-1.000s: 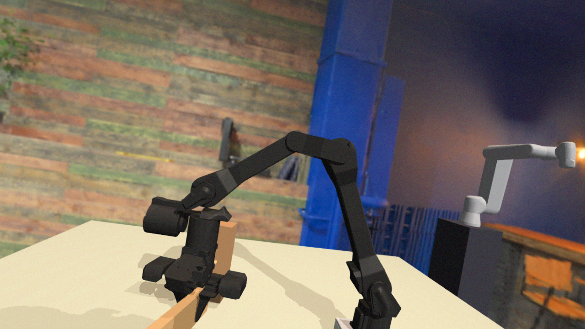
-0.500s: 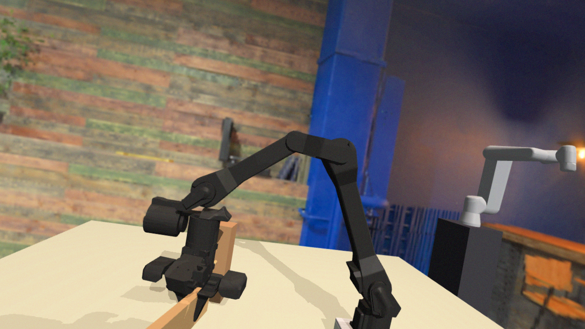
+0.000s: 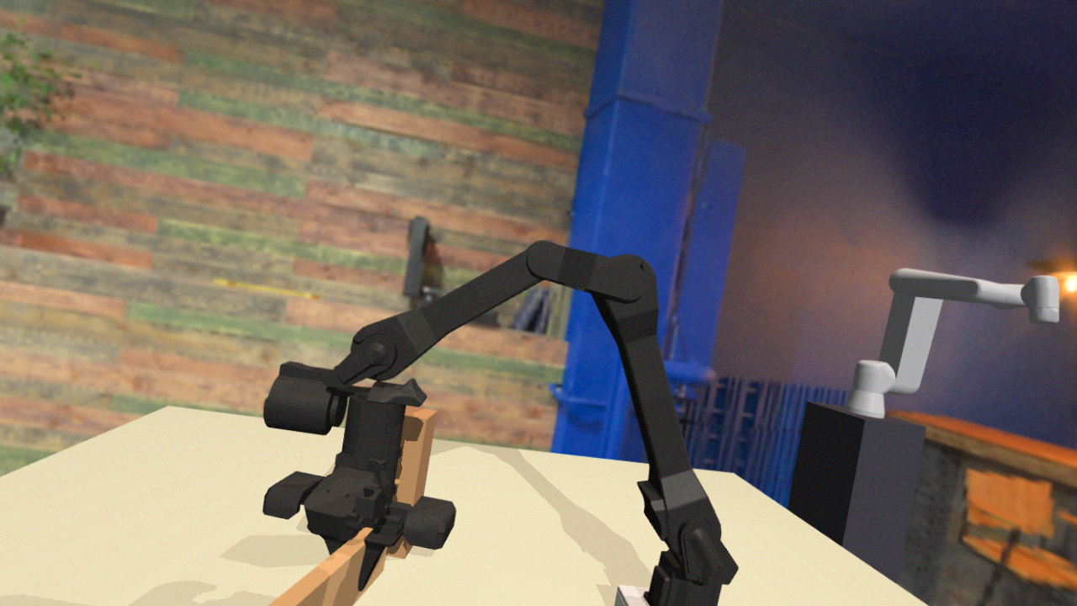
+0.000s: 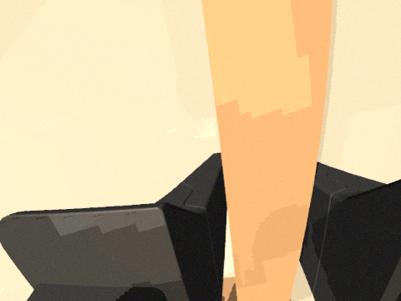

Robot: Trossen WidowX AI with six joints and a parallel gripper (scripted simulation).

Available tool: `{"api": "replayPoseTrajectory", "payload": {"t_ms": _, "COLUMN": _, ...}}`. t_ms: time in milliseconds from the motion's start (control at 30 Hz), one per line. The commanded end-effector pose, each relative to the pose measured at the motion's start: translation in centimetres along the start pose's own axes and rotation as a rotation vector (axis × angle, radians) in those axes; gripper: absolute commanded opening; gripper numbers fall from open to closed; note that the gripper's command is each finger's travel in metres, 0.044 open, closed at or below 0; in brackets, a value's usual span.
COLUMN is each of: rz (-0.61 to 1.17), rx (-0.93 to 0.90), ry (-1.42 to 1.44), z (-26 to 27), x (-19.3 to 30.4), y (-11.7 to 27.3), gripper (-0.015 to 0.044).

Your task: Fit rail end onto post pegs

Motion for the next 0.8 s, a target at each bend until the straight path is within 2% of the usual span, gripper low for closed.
{"api": "replayPoseTrajectory", "payload": {"t_ms": 0, "rz": -0.005, "rx": 0.003, "ry": 0.004, "z": -0.1, "x": 0.0, "y": 0.4, "gripper": 0.0000}}
{"api": "replayPoseTrajectory", "payload": {"t_ms": 767, "rz": -0.005, "rx": 0.003, "ry": 0.004, "z": -0.3, "x": -0.1, "y": 1.5, "gripper": 0.0000}}
Point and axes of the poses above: the point midway between the two fingers, 35 mm back from their tips, its own y axis back along the fingers, its own z axis across the jaws, x = y × z, the point moved 6 cm from there along y, back along the fingers, and after that the axes turned 6 degrees about -y, right-handed, at the moved point
